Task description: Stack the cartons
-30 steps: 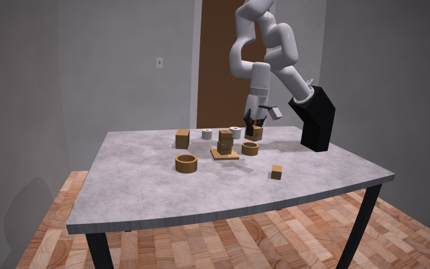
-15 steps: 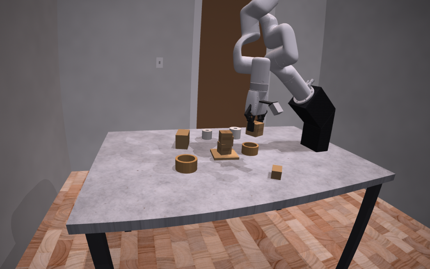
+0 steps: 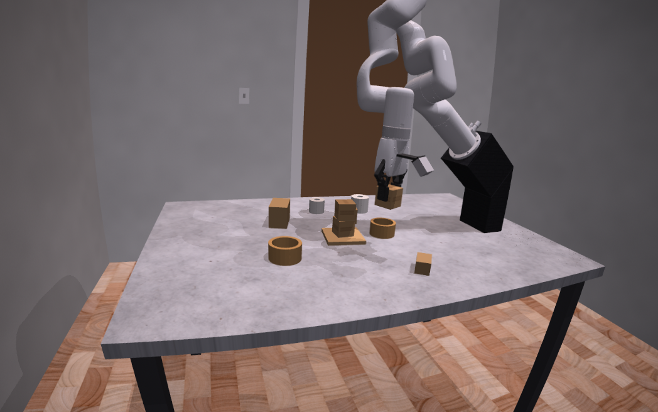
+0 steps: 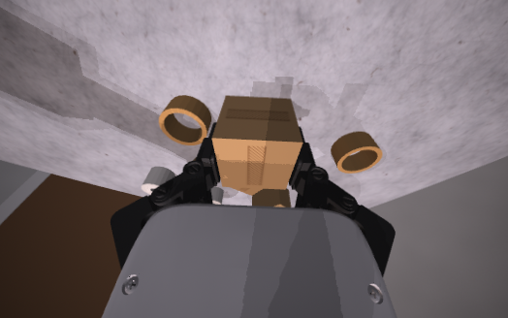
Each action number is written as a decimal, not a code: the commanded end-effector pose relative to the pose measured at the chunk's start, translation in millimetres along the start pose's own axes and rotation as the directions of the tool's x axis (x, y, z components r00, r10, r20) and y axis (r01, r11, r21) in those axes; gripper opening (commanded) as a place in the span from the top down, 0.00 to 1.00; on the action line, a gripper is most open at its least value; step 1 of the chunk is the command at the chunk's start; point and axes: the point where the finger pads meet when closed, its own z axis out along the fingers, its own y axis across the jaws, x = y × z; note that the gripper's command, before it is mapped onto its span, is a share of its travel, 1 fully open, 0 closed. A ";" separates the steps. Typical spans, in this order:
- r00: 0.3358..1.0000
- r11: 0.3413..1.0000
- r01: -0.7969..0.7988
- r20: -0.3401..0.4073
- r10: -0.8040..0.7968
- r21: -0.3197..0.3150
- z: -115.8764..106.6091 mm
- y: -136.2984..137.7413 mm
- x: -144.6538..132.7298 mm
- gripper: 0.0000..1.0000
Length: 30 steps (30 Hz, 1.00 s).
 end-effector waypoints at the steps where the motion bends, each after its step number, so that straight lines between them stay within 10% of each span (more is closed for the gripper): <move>1: 0.997 0.997 0.078 0.019 -0.078 -0.024 -0.4 2.5 -3.3 1.00; 14: 0.873 0.873 0.480 0.151 -0.464 -0.089 -1.7 11.0 -19.5 1.00; 27: 0.477 0.498 0.867 0.335 -0.812 -0.029 -6.9 25.7 -43.1 1.00; 30: 0.273 0.310 0.950 0.391 -0.879 0.032 -9.3 30.0 -49.5 1.00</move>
